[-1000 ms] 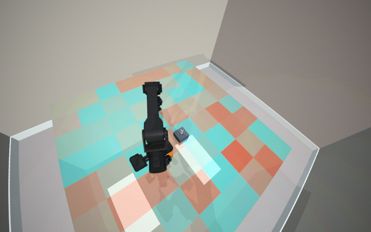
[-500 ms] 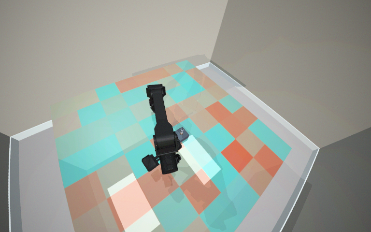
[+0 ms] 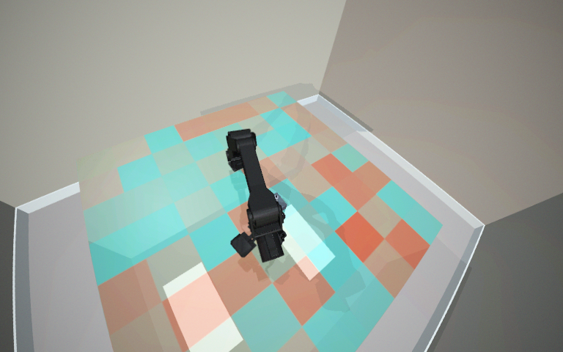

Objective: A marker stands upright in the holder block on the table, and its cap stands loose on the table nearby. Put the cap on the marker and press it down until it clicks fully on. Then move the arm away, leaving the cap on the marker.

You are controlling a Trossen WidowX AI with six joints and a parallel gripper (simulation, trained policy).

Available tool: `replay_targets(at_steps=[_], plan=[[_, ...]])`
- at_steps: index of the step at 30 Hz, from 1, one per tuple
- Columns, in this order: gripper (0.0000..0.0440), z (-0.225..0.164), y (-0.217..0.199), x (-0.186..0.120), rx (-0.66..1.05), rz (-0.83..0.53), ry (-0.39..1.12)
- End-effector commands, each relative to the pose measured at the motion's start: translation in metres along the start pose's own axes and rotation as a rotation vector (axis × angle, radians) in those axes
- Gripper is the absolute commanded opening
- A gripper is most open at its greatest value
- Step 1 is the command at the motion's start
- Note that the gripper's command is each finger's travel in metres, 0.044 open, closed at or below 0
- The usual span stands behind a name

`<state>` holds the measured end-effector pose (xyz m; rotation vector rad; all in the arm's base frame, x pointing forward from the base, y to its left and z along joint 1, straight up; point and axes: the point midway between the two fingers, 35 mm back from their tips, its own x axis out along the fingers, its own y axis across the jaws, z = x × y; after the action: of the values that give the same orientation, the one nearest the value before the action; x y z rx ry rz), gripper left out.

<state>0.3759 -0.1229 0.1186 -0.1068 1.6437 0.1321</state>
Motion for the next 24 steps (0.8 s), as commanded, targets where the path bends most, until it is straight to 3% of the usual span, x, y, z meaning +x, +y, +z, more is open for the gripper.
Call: replay_targets(at_steps=[1,19,22,24], plan=[[0.0284,-0.002,0.008,0.012,-0.031,0.037,0.027],[0.0239,-0.01,0.014,0.055,-0.148,0.087,0.077],[0.0213,-0.011,0.014,0.058,-0.166,0.079,0.08],[0.0166,-0.011,0.013,0.057,-0.176,0.068,0.078]])
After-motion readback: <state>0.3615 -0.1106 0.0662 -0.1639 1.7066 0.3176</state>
